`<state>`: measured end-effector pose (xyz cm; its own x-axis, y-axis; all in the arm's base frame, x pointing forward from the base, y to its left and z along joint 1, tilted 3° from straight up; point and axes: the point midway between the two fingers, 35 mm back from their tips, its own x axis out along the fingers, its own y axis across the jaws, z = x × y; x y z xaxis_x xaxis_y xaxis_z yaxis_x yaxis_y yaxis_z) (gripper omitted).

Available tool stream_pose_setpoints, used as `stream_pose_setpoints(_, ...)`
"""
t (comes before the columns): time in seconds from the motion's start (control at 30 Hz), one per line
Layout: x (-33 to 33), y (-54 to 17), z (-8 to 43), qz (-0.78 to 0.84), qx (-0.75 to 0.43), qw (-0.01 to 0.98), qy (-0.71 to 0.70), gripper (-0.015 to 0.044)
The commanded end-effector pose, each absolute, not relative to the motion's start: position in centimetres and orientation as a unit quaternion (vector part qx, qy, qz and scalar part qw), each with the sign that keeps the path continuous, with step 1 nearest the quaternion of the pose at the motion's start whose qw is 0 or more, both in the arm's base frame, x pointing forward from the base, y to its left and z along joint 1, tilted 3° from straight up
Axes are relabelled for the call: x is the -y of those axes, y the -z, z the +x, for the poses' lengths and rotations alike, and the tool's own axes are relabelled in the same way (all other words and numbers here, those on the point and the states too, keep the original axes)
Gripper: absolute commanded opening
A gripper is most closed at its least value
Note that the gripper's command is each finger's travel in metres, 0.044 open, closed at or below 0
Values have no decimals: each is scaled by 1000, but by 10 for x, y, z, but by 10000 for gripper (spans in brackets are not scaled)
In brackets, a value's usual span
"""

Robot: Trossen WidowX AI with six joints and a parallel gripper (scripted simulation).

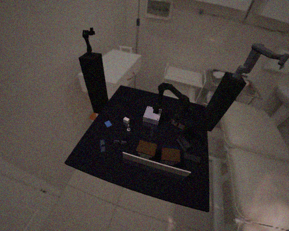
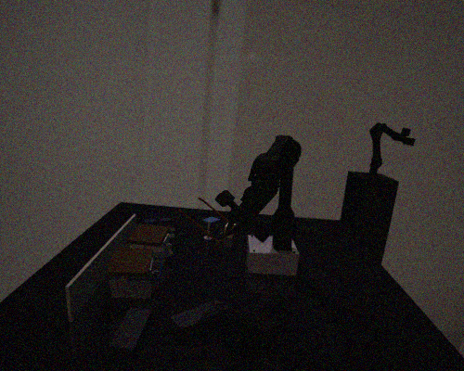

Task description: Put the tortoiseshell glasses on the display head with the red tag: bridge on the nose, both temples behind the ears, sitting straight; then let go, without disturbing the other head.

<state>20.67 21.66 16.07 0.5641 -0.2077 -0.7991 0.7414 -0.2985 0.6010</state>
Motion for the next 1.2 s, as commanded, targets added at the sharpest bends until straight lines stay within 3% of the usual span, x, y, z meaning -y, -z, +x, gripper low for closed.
stream_pose_setpoints(0.0, -217, -160, 206, 685, -196, 559, 425, 0)
stream_pose_setpoints(0.4, -211, -158, 211, 676, -199, 562, 433, 0)
stream_pose_setpoints(1.17, -127, -129, 251, 579, -273, 567, 519, 0)
